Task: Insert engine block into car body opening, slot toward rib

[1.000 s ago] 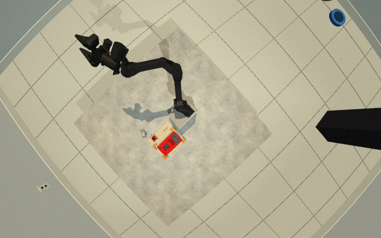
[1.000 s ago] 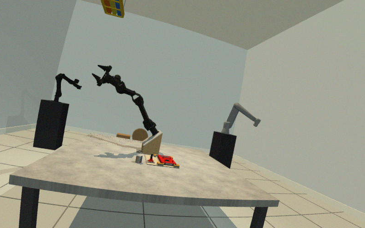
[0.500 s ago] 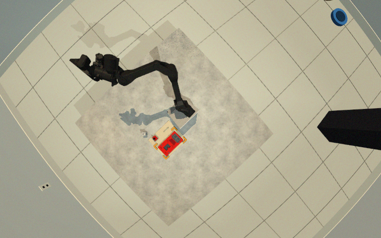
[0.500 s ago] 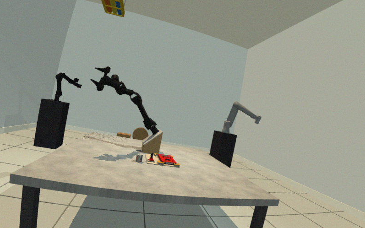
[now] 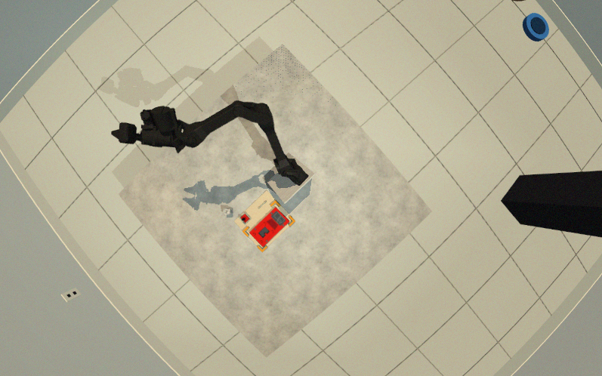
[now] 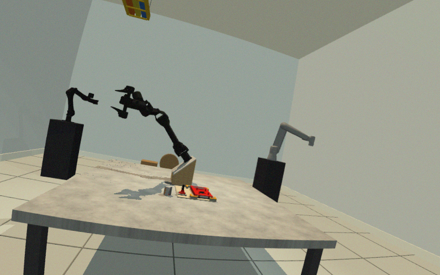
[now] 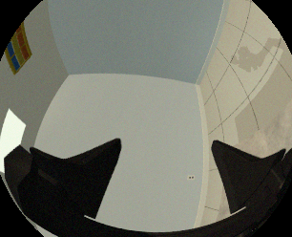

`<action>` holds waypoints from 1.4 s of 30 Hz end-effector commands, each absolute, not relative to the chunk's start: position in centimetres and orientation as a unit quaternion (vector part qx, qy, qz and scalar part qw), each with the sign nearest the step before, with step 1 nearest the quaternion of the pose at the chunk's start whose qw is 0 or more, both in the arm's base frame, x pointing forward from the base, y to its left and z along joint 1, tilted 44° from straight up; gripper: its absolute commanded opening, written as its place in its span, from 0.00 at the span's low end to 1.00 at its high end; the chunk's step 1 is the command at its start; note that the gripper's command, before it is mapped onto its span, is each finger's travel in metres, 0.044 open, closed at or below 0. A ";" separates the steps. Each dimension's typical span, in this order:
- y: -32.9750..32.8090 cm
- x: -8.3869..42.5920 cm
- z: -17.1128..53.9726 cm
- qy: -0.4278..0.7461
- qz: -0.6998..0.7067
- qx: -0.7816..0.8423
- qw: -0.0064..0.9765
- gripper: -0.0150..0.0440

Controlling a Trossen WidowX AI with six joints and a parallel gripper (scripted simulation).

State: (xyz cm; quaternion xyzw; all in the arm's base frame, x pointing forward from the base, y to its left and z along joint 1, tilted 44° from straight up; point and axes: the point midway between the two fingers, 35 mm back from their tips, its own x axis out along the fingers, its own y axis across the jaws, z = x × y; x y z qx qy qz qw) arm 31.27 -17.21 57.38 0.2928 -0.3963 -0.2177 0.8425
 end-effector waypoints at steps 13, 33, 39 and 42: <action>-18.6 38.3 49.0 -0.206 -0.318 0.198 0.904 1.00; -18.8 43.3 38.2 0.052 -0.373 0.038 0.926 1.00; -18.6 44.0 35.0 0.131 -0.372 -0.016 0.919 1.00; -18.5 44.3 33.4 0.170 -0.369 -0.044 0.913 1.00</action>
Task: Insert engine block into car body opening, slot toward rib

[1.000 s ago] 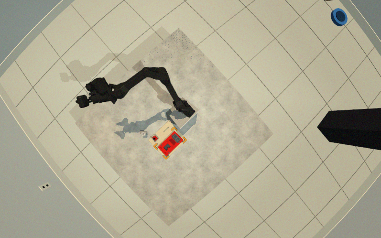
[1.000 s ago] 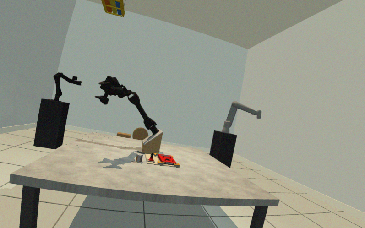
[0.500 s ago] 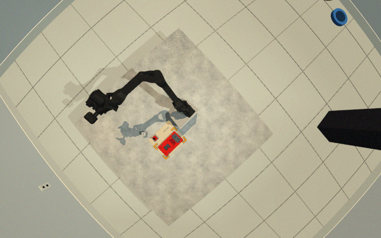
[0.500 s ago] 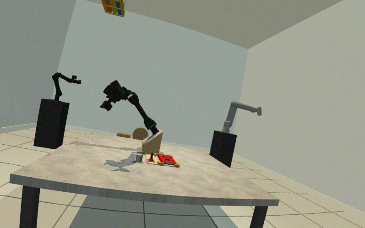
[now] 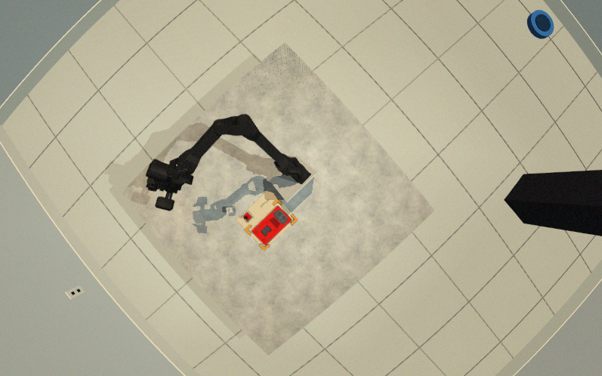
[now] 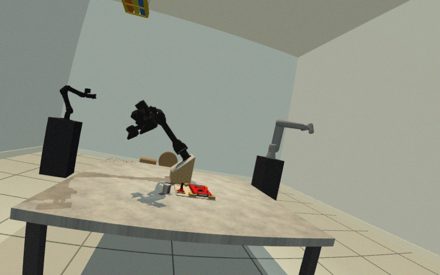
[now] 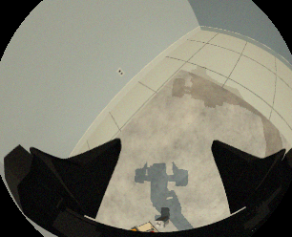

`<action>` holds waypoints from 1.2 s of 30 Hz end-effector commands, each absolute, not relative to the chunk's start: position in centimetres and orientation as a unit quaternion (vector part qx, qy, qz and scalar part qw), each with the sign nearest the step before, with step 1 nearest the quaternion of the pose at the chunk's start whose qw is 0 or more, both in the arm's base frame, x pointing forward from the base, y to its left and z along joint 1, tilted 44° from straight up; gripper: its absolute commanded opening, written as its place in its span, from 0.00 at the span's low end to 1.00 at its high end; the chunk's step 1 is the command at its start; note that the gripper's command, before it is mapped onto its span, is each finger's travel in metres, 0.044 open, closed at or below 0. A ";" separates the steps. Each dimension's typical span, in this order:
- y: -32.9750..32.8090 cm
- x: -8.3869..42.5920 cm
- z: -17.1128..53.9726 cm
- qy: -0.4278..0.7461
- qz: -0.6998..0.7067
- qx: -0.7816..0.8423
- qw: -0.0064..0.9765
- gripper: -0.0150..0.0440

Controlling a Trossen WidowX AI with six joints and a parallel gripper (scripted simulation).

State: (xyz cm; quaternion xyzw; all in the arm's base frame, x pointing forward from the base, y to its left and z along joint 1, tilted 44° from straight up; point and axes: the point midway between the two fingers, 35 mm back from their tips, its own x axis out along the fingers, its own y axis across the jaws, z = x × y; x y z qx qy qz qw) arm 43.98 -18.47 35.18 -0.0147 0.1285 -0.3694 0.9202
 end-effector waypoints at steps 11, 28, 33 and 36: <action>-17.8 44.7 27.7 0.309 -0.339 -0.146 0.876 1.00; -16.3 43.7 19.9 0.501 -0.243 -0.298 0.775 1.00; -15.7 43.0 17.7 0.550 -0.205 -0.339 0.735 1.00; -15.4 42.7 16.6 0.577 -0.180 -0.363 0.709 1.00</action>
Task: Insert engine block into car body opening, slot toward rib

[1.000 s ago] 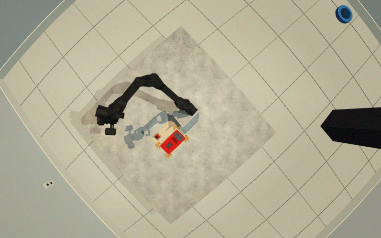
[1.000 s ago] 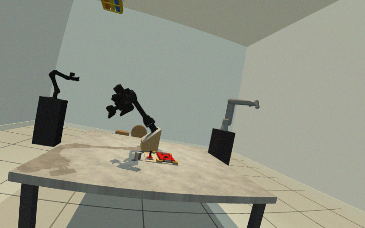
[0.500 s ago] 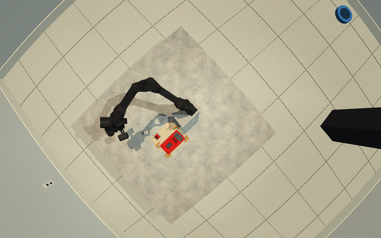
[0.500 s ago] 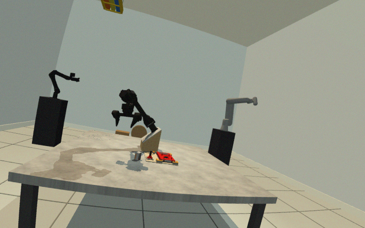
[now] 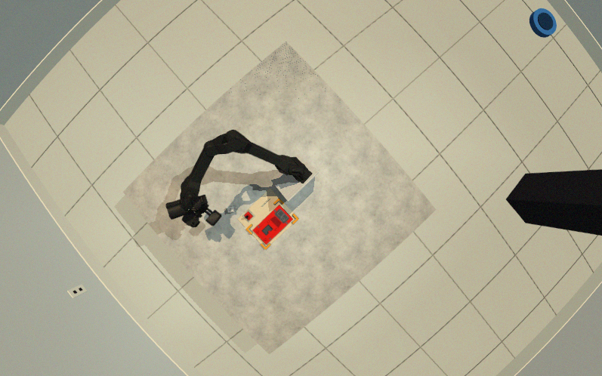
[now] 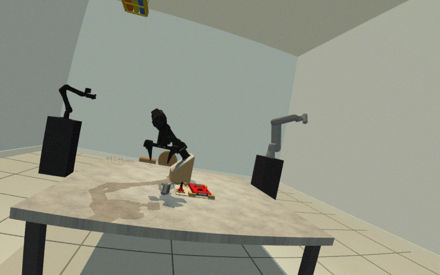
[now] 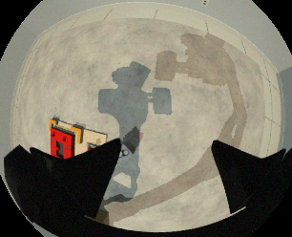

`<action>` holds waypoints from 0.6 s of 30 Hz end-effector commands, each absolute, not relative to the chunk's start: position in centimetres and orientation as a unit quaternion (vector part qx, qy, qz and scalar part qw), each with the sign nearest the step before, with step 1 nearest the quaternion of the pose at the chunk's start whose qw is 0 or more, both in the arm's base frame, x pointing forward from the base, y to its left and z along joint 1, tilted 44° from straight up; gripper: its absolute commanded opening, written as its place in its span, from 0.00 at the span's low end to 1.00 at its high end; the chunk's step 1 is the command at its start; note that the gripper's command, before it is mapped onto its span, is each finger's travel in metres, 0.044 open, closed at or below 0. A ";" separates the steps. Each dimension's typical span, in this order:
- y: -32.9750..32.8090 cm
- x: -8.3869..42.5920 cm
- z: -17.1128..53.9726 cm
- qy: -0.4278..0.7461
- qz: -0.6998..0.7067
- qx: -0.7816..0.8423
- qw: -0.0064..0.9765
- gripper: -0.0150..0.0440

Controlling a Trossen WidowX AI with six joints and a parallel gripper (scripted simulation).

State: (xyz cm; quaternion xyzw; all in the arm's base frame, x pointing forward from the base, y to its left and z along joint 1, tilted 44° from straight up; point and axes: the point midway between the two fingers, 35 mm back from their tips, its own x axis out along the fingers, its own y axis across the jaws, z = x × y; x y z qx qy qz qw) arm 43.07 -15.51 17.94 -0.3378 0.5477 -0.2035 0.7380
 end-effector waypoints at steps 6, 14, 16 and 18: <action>-14.7 41.9 14.5 0.626 -0.127 -0.408 0.652 1.00; -14.0 40.6 12.2 0.681 -0.050 -0.461 0.567 1.00; -13.8 40.3 11.6 0.692 -0.029 -0.473 0.545 1.00; -13.6 39.9 11.1 0.703 -0.009 -0.484 0.521 1.00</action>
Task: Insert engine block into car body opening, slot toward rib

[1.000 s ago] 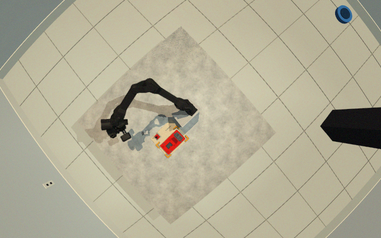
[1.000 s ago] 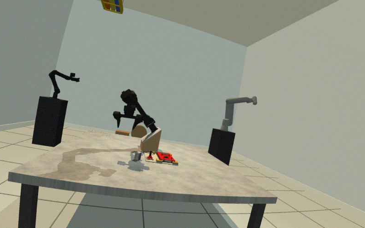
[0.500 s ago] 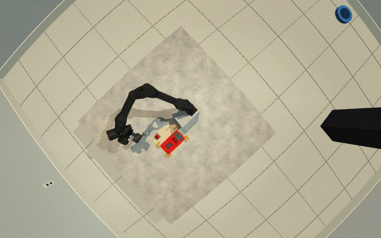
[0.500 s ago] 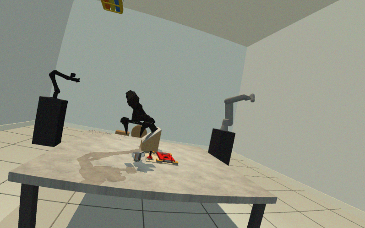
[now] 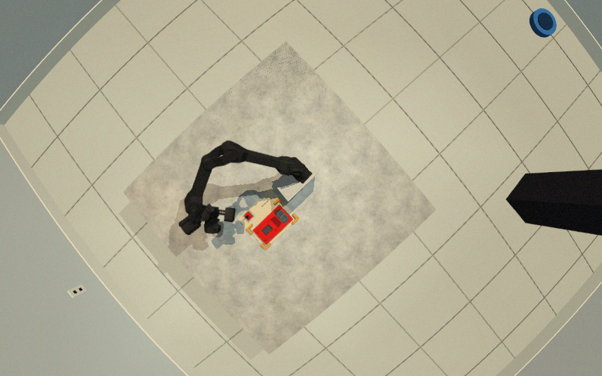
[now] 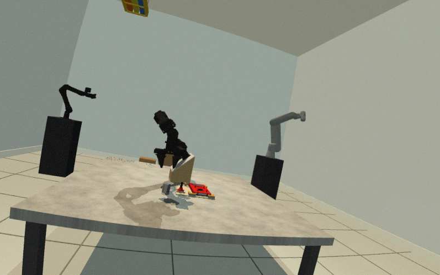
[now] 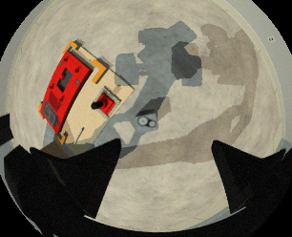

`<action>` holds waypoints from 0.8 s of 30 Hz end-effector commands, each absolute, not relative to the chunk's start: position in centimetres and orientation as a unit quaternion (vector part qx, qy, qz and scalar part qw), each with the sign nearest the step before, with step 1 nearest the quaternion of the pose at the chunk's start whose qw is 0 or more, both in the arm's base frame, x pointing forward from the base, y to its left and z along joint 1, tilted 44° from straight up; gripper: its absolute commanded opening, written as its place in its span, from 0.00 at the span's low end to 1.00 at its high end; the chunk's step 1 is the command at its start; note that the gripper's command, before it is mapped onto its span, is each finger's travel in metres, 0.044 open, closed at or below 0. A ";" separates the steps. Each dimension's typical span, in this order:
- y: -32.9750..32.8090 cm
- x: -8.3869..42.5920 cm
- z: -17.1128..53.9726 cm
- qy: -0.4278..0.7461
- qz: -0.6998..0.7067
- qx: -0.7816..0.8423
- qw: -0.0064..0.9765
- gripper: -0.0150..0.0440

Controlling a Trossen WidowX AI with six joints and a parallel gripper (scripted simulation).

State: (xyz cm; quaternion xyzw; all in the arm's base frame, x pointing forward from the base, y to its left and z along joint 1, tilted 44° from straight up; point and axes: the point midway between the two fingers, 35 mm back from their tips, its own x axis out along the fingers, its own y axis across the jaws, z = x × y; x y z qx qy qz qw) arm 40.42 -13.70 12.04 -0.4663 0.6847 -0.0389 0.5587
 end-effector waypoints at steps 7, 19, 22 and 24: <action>-13.3 39.2 10.3 0.719 0.028 -0.502 0.479 1.00; -16.8 39.0 6.8 0.719 0.027 -0.503 0.479 1.00; -17.4 38.8 6.0 0.719 0.027 -0.503 0.479 1.00; -17.7 38.7 5.6 0.719 0.027 -0.503 0.479 1.00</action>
